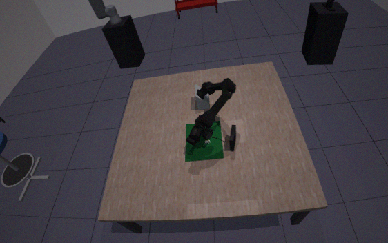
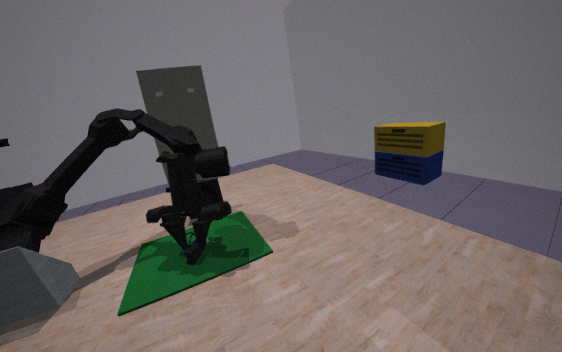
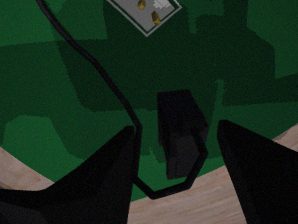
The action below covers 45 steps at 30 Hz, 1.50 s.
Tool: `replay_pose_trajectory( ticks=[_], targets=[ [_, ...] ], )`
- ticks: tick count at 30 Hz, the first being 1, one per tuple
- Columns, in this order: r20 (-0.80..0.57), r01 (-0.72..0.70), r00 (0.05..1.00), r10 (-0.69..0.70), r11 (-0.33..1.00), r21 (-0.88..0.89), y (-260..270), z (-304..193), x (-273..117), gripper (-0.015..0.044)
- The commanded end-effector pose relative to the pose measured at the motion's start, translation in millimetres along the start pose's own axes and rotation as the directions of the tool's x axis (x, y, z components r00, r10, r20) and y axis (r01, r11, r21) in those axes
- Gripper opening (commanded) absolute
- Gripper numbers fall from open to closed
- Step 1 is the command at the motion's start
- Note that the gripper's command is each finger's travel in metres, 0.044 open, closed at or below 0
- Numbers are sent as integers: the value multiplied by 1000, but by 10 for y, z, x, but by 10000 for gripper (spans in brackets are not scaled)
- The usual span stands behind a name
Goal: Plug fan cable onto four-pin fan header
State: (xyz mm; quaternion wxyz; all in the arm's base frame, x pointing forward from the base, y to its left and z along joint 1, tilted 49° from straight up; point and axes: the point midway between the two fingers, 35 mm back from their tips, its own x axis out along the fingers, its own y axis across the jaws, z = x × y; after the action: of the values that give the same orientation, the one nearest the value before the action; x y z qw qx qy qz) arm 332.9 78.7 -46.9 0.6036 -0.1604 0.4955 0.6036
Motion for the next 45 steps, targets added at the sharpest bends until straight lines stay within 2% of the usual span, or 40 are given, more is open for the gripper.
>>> replay_pose_trajectory(
  ticks=[1,18,21,45],
  targets=[
    [0,0,1000,0,1000,-1,0,1,-3,183],
    [0,0,1000,0,1000,-1,0,1,-3,70],
    [-1,0,1000,0,1000,0,-7,-9,-48,0],
    [-1,1,1000,-1,1000,4,-24,-199,-794,0]
  ],
)
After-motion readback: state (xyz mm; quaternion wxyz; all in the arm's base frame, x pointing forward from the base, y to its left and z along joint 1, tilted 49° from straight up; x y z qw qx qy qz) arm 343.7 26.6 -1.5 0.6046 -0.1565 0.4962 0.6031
